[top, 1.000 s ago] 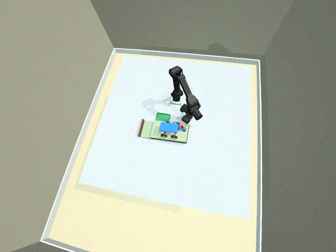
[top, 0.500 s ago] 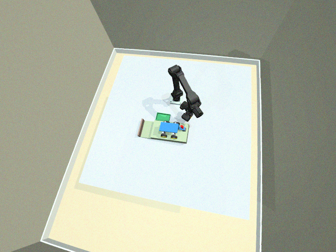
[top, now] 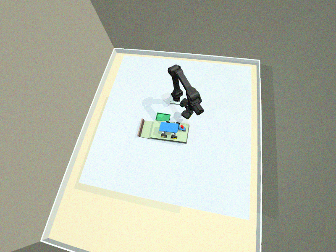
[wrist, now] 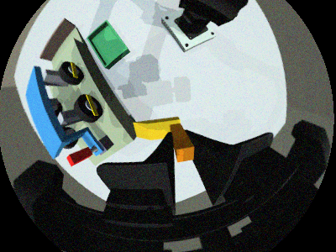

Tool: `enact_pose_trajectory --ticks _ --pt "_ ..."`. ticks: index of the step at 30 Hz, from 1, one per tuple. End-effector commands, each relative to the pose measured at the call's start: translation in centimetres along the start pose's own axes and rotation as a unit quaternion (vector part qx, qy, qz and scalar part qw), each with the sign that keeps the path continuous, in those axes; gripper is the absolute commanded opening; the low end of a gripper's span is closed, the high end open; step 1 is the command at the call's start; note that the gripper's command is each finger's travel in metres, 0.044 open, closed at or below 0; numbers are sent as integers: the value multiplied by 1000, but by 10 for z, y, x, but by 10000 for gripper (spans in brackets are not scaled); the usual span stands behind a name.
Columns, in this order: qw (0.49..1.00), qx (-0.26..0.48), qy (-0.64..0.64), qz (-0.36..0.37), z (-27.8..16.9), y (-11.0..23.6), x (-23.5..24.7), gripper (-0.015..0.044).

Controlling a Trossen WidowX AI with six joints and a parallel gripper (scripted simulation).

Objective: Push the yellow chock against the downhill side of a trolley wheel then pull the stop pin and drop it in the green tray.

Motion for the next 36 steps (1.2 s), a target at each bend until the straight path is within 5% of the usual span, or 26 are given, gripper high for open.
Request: enact_pose_trajectory --ticks 1,16,36 --pt "1000 0 2 1 0 14 0 0" --pt "1000 0 14 1 0 37 1 0" --pt "940 0 342 0 0 37 1 0"
Point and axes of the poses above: the point midway between the two fingers, 35 mm back from their tips, its own y axis back along the fingers, its own x axis across the jaws, z = x × y, the point moved 2 cm from there along y, back along the fingers, and after that the axes turned 13 degrees about -y, right-handed, at the moved point
